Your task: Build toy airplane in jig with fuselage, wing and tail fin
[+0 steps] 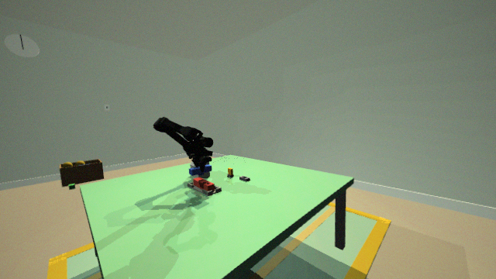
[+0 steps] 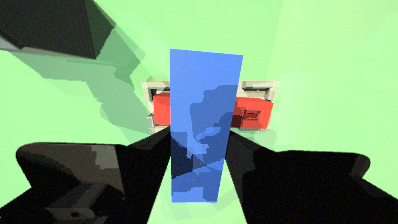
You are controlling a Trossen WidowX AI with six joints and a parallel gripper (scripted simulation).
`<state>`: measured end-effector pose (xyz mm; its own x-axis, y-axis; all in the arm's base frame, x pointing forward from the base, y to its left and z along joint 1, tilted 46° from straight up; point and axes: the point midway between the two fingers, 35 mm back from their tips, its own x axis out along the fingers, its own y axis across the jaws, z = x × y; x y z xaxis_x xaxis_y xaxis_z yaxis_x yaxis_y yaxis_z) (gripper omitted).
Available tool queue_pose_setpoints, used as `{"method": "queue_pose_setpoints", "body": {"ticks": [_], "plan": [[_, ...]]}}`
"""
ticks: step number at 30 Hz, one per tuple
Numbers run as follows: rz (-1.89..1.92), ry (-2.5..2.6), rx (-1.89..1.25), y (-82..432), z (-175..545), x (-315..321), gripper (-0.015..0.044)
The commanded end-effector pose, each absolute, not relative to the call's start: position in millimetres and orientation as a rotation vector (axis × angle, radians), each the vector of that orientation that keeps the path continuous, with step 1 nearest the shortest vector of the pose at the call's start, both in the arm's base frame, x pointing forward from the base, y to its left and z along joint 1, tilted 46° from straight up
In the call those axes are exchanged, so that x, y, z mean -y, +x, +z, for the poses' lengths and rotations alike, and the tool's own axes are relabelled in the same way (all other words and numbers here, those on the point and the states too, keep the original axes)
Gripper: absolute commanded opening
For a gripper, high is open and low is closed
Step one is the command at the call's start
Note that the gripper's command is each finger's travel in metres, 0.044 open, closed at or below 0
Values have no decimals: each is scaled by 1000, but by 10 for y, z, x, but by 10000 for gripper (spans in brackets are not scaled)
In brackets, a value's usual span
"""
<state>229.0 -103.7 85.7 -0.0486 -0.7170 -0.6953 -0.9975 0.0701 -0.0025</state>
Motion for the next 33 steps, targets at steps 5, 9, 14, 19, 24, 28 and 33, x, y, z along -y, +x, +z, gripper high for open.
{"method": "queue_pose_setpoints", "body": {"ticks": [5,9,14,19,24,28,33], "plan": [[685,-1708,-1821,2299,819,1096,195],[685,-1708,-1821,2298,773,1142,195],[685,-1708,-1821,2295,718,1200,195],[684,-1709,-1822,2289,664,1259,195],[683,-1710,-1823,2280,612,1319,195],[682,-1710,-1823,2277,598,1336,195],[680,-1701,-1820,2277,605,1320,161]]}}
